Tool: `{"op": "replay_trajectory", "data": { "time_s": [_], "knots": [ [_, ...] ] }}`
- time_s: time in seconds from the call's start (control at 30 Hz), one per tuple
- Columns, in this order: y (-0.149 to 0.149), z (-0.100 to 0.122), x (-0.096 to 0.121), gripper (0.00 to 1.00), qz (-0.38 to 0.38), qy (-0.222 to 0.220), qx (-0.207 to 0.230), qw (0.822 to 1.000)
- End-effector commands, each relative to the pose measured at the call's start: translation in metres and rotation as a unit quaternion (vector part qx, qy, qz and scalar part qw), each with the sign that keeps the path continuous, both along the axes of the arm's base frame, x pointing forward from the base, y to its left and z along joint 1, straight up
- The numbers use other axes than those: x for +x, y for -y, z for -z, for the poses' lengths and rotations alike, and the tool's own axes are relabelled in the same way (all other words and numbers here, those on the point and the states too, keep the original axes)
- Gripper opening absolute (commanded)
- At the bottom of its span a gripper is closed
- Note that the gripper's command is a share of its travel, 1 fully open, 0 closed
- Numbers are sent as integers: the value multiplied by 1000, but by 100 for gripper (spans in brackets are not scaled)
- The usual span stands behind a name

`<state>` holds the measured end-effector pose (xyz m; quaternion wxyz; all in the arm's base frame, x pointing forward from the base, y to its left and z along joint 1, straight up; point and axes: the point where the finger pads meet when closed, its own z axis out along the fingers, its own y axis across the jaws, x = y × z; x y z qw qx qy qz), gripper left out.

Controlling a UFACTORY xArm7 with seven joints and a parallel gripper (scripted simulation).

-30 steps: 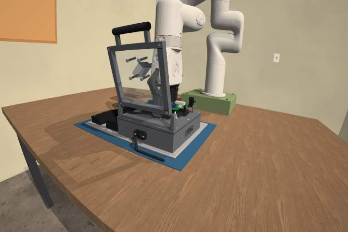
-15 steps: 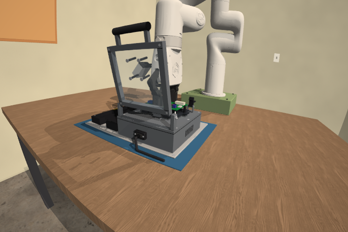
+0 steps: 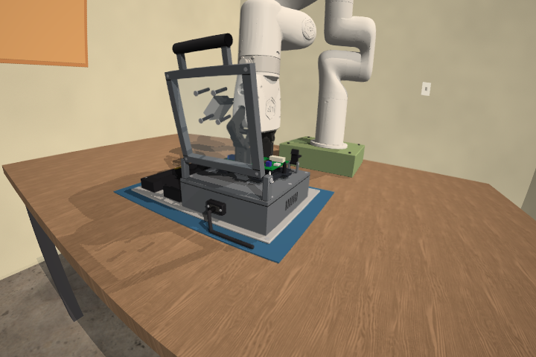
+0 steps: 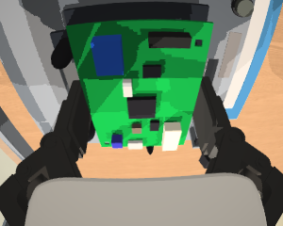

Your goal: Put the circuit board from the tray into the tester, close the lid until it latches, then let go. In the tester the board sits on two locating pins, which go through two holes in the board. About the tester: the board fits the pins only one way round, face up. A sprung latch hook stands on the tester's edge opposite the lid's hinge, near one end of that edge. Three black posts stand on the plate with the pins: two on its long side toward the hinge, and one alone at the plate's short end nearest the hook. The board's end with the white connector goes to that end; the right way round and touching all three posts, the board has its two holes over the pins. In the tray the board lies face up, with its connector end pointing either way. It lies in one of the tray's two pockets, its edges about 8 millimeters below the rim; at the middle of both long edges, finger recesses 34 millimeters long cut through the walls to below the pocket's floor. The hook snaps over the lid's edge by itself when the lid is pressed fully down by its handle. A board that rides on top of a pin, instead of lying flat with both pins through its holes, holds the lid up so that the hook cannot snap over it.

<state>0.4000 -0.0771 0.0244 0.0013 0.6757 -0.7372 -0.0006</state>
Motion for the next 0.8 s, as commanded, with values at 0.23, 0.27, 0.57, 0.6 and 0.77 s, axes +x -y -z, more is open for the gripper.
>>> {"op": "replay_trajectory", "data": {
  "time_s": [0.23, 0.27, 0.57, 0.6, 0.77],
  "knots": [
    [0, -1, 2, 79, 0, 2, 0, 1000],
    [0, -1, 2, 79, 0, 2, 0, 1000],
    [0, 0, 2, 79, 0, 2, 0, 1000],
    [0, 0, 2, 79, 0, 2, 0, 1000],
    [0, 1, 2, 79, 0, 2, 0, 1000]
  ]
}}
